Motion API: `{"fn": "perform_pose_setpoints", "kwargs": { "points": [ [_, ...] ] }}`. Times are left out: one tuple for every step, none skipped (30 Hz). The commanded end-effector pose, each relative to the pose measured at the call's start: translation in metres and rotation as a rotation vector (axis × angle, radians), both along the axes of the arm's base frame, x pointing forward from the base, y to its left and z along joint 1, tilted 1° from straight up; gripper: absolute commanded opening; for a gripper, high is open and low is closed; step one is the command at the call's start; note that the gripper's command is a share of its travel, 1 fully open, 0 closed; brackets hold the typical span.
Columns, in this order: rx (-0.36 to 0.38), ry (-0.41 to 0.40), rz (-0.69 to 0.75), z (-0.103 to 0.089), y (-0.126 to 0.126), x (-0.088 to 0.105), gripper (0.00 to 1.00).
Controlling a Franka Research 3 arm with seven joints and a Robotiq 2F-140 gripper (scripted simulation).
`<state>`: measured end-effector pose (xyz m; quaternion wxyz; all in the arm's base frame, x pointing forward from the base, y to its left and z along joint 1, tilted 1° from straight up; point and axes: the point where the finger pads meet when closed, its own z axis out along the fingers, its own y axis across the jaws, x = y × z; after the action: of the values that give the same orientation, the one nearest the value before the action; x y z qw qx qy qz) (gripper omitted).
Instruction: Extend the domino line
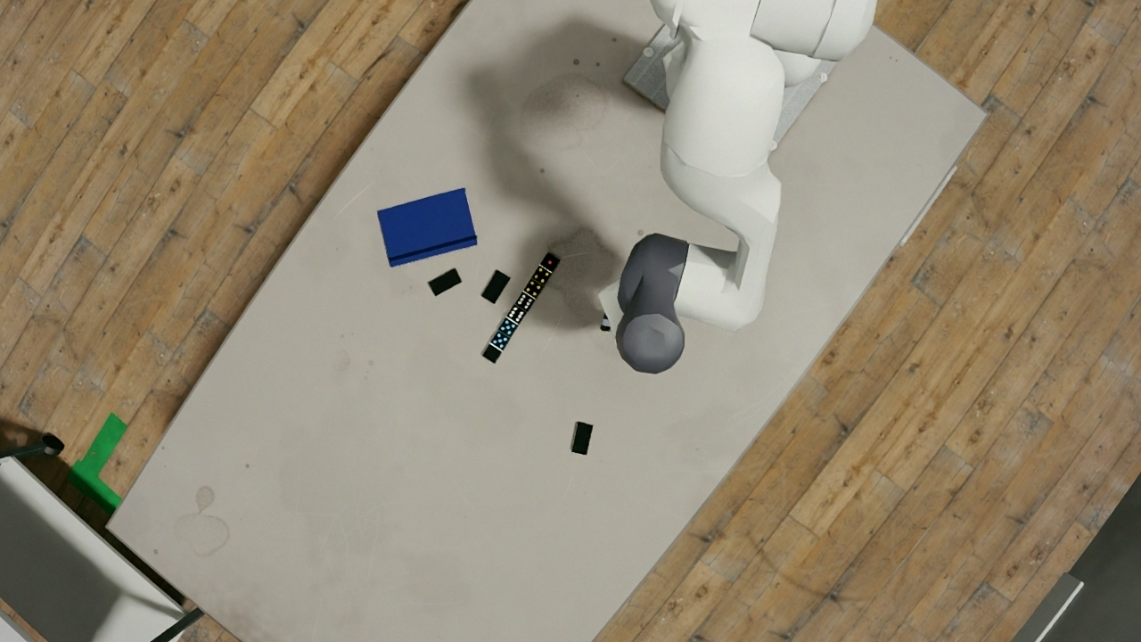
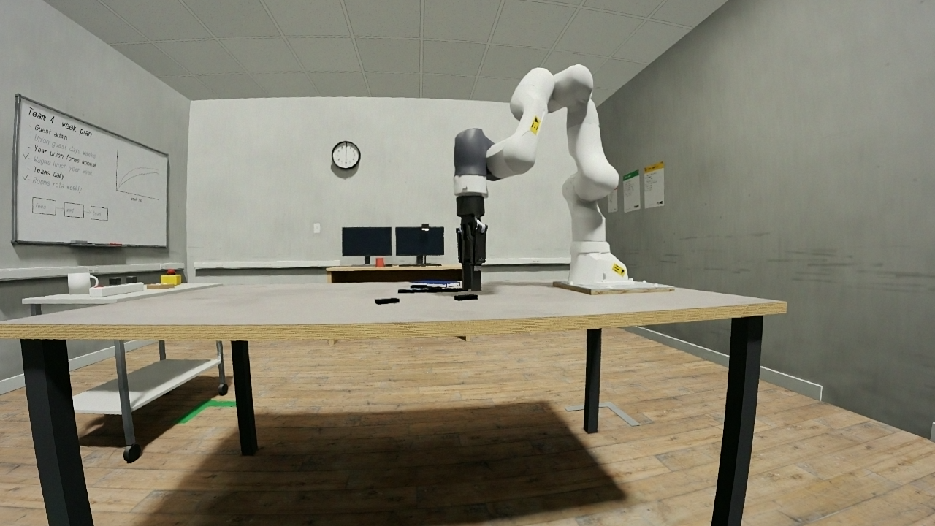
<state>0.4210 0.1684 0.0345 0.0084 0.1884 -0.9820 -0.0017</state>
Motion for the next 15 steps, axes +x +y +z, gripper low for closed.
{"fn": "perform_pose_setpoints", "kwargs": {
  "points": [
    [0.001,-0.008,-0.012,-0.0028,0.0003,0.0022,0.34],
    [0.001,-0.008,-0.012,-0.0033,0.0003,0.0022,0.34],
    [0.001,-0.008,-0.012,-0.0037,0.0003,0.0022,0.34],
    [0.001,-0.008,-0.012,-0.004,0.0003,0.0022,0.34],
    [0.001,-0.008,-0.012,-0.0042,0.0003,0.0022,0.34],
    [0.001,-0.008,-0.012,-0.0044,0.0003,0.0022,0.34],
    [0.001,-0.008,-0.012,-0.0045,0.0003,0.0022,0.34],
    [0.001,-0.008,-0.012,-0.0045,0.0003,0.0022,0.34],
    [0.001,-0.008,-0.012,-0.0045,0.0003,0.0022,0.34],
    [0.001,-0.008,-0.012,-0.0045,0.0003,0.0022,0.34],
    [0.001,-0.008,-0.012,-0.0045,0.0003,0.0022,0.34],
    [0.001,-0.008,-0.012,-0.0045,0.0003,0.0022,0.34],
    [0.001,-0.008,-0.012,-0.0045,0.0003,0.0022,0.34],
    [0.001,-0.008,-0.012,-0.0045,0.0003,0.0022,0.34],
    [0.001,-0.008,-0.012,-0.0045,0.0003,0.0022,0.34]
  ]
}}
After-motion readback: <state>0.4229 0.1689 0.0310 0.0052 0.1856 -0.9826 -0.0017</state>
